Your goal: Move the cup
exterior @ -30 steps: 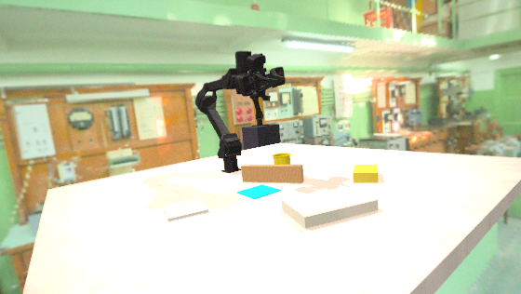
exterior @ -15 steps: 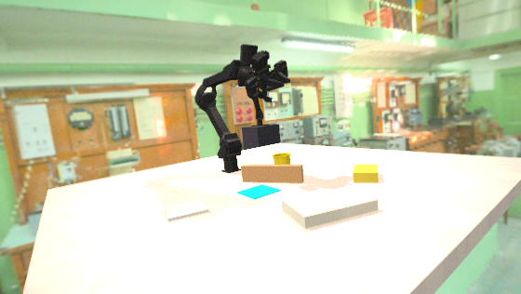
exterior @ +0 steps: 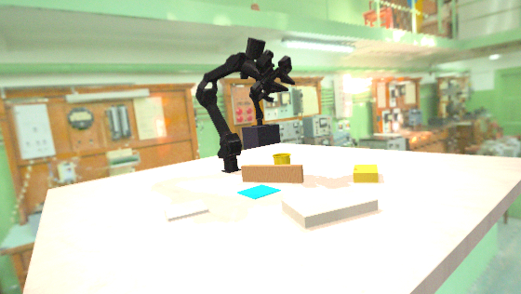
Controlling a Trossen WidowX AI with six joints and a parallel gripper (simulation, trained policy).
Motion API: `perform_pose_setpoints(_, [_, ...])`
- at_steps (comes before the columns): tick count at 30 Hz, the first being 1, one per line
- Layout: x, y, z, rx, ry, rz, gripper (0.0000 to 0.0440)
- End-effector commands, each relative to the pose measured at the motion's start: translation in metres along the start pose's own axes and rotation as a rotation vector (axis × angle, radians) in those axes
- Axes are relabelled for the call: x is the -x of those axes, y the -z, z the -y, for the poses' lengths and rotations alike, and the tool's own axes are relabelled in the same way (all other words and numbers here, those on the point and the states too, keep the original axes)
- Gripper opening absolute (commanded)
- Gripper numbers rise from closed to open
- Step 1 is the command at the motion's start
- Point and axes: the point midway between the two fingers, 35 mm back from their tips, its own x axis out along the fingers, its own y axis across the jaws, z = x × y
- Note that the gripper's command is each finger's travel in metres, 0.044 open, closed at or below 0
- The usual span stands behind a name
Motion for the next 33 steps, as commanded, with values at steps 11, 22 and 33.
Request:
perform_pose_setpoints(11, [-0.004, 0.022, -0.009, -0.234, 0.091, -0.181, 0.0153])
perform_pose_setpoints(22, [-0.003, 0.04, -0.013, -0.394, 0.203, -0.302, 0.0156])
perform_pose_setpoints(33, [-0.003, 0.06, -0.01, -0.506, 0.349, -0.402, 0.014])
